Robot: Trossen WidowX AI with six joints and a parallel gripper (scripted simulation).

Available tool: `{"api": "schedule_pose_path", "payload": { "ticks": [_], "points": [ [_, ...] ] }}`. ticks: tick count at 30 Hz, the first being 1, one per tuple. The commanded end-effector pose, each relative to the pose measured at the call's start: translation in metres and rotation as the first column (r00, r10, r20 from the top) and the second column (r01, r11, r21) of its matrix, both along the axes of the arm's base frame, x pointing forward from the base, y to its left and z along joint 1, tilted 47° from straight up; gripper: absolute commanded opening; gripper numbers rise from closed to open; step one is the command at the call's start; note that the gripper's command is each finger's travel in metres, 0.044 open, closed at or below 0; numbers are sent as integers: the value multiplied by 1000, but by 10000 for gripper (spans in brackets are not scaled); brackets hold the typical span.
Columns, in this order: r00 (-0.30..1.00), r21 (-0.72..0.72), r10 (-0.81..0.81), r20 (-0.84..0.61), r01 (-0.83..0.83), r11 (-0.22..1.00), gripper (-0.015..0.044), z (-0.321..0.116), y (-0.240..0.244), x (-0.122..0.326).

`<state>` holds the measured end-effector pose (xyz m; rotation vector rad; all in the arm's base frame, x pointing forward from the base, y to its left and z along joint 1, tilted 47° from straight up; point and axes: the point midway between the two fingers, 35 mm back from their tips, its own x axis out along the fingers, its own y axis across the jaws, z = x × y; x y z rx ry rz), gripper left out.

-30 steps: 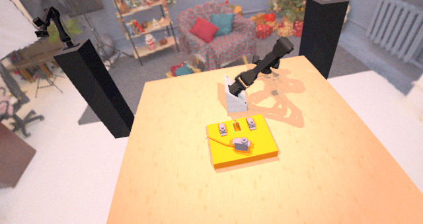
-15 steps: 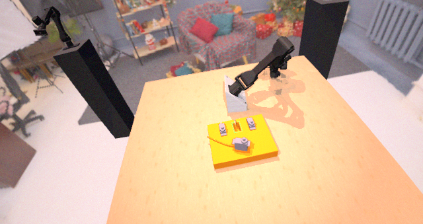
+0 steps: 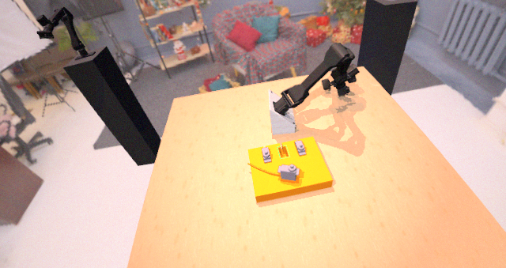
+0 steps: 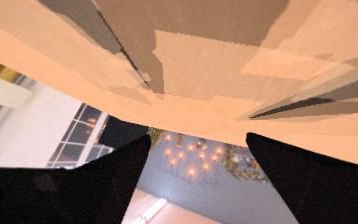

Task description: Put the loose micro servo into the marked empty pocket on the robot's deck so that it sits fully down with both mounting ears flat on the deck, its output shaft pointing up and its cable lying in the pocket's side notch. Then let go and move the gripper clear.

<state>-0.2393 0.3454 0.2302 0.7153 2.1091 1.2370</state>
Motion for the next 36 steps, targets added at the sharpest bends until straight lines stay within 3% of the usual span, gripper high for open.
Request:
{"api": "schedule_pose_path", "payload": {
  "ticks": [1,9,22,36],
  "points": [
    [999,66,-13,35,11,998,440,11,8,11],
    [993,173,-107,48,97,980,440,42,23,49],
    [936,387,-290,201,196,901,440,85,44,120],
    [840,496,-445,310,257,829,440,109,45,189]
  ]
}}
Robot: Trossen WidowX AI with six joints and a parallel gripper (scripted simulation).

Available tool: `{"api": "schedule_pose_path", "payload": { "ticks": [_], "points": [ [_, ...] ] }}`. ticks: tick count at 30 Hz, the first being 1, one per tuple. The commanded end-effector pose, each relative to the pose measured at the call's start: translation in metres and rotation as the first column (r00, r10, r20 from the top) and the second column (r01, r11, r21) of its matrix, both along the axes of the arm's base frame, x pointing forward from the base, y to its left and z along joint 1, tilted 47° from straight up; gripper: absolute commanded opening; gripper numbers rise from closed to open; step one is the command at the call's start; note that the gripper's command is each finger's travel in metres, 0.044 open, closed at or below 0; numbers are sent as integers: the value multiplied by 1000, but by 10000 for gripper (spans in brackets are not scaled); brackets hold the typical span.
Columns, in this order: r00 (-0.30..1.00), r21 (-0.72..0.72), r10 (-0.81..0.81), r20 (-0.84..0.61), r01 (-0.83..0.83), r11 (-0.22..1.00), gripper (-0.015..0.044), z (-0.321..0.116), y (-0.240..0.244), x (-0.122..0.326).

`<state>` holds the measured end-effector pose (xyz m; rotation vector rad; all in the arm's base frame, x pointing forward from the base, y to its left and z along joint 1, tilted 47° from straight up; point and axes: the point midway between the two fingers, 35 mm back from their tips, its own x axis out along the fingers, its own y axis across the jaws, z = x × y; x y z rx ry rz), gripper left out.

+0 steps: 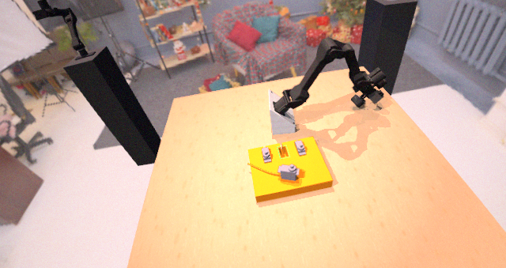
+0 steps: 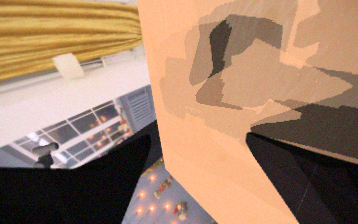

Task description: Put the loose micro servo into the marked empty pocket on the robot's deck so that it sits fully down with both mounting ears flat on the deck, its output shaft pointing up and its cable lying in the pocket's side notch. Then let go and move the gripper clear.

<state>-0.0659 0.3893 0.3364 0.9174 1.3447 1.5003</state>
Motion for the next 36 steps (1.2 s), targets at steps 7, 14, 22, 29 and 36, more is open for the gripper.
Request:
{"api": "schedule_pose_path", "payload": {
  "ticks": [7,14,22,29,36],
  "points": [
    [985,69,-102,138,93,993,440,11,-1,36],
    [944,93,-200,262,181,979,440,11,-2,85],
    [913,94,-290,287,275,957,440,11,-7,127],
    [846,94,-373,380,366,926,440,9,-17,176],
    [802,84,-408,436,415,906,440,4,-24,201]
  ]
}}
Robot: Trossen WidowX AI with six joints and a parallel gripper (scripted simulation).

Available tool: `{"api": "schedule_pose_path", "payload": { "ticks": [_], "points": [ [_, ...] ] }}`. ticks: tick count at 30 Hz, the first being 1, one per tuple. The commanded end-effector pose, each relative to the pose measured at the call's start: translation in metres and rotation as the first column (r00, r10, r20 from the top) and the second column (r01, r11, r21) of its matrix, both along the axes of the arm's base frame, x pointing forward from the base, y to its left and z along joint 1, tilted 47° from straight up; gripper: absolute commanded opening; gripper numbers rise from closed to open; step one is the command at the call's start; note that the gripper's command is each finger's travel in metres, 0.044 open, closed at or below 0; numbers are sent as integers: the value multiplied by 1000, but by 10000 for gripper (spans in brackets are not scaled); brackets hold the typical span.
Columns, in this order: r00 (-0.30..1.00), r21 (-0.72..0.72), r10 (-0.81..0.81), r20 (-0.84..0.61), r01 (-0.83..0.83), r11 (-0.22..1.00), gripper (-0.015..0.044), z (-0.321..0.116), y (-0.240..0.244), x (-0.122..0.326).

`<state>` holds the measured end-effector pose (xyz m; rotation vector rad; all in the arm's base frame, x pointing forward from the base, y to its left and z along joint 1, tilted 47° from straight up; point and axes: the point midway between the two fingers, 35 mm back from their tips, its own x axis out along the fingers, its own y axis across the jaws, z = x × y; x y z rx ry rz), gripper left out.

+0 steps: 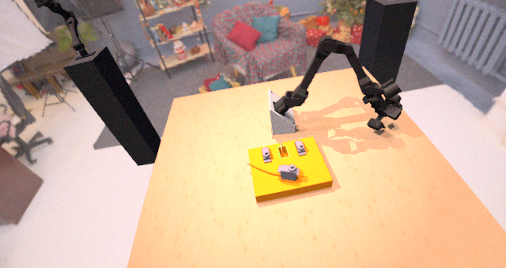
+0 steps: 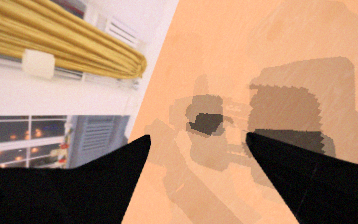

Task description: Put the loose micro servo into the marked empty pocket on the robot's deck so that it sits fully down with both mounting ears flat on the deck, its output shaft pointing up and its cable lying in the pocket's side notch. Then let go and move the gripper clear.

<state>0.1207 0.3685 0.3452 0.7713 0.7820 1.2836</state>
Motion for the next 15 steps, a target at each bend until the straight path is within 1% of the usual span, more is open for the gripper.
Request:
{"api": "schedule_pose_path", "payload": {
  "ticks": [1,9,12,15],
  "points": [
    [999,-26,-32,33,32,999,440,-5,-3,15],
    [996,-49,-36,81,40,998,440,-6,-3,18],
    [992,-78,-61,110,70,994,440,-12,-6,33],
    [980,-110,-115,160,134,985,440,-18,-13,60]
  ]
}}
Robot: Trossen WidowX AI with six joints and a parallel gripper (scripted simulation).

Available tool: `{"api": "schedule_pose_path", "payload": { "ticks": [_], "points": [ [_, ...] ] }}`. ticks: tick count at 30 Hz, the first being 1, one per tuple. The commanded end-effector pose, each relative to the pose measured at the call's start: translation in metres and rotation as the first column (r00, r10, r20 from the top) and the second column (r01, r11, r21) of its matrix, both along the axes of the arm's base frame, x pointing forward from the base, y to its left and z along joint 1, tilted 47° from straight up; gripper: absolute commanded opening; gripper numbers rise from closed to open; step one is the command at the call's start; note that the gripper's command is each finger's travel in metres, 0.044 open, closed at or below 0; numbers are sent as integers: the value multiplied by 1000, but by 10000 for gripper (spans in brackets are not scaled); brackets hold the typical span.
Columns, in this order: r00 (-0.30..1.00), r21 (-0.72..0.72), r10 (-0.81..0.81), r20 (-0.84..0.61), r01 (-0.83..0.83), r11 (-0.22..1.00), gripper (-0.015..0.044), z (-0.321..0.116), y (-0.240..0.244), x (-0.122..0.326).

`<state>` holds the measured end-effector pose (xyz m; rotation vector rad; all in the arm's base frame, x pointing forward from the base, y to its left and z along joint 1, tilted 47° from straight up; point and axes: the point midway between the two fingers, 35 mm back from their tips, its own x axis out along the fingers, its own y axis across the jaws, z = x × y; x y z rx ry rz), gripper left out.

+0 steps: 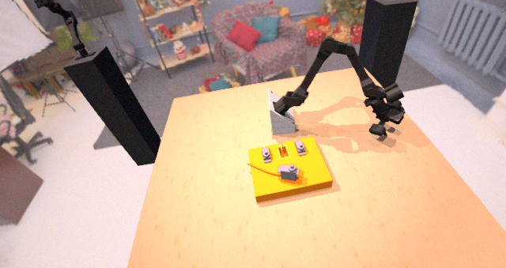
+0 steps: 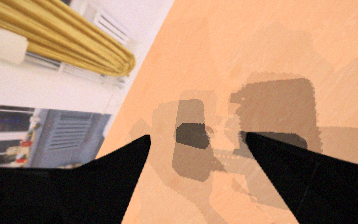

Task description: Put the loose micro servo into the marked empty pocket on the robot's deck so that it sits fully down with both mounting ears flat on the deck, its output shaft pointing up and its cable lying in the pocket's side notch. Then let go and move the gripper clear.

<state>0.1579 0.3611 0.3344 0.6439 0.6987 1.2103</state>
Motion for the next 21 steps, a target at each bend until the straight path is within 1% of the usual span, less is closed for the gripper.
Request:
{"api": "schedule_pose_path", "payload": {
  "ticks": [1,8,14,15,21],
  "points": [
    [997,-47,-58,46,60,997,440,-9,-7,28],
    [979,-191,-97,179,132,973,440,-38,-27,78],
    [958,-333,-130,257,214,918,440,-71,-63,129],
    [953,-338,-144,268,233,912,440,-73,-71,137],
    [943,-462,-105,316,250,851,440,-104,-103,167]
  ]
}}
